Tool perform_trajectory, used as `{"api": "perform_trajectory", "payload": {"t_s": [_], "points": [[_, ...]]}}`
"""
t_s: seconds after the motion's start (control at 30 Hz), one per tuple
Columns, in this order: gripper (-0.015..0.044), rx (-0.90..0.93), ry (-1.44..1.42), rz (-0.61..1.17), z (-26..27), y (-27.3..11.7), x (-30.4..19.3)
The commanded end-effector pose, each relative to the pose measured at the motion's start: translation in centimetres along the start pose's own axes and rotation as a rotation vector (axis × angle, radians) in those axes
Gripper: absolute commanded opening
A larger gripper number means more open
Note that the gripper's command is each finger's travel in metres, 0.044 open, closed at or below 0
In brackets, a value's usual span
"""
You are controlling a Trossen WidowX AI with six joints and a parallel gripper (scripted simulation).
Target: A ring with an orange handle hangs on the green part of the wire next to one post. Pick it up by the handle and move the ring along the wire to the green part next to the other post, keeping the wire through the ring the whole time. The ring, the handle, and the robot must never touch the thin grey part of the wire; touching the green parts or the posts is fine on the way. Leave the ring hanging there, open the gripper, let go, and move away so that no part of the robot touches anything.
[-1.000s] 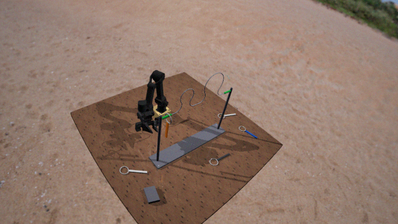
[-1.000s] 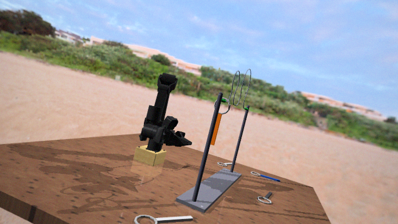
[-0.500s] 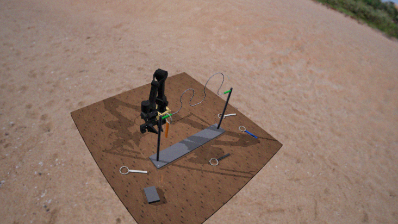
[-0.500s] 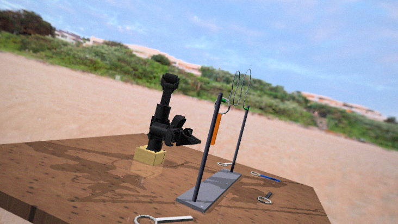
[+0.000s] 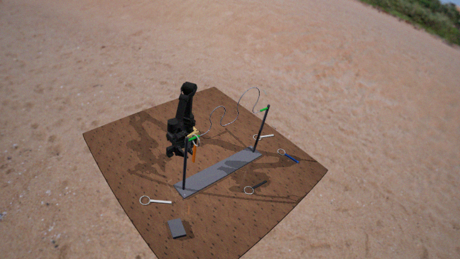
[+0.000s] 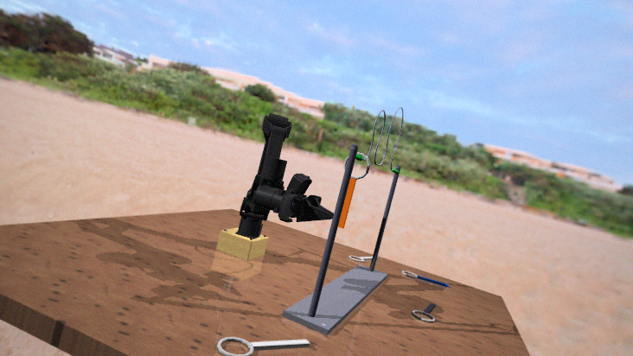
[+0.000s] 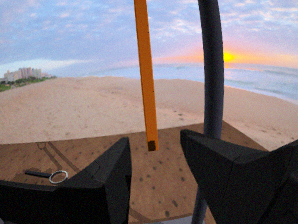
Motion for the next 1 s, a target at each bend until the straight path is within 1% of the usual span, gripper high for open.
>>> {"api": "perform_trajectory", "payload": {"t_s": [0.0,0.97], "points": [[0.016,-0.004,0.01,0.003,-0.1,0.7,-0.1],[0.016,-0.003,0.01,-0.001,-0.1,5.3,-0.1]]}}
Point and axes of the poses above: the point midway between the two fingers, 35 mm back from their tips, its own y axis out along the fingers, its own z axis across the jaws, x = y × z, the point moved 10 cm from there along -y, back along the fingers, and after that the axes turned 14 degrees about y, right-handed, at the moved point
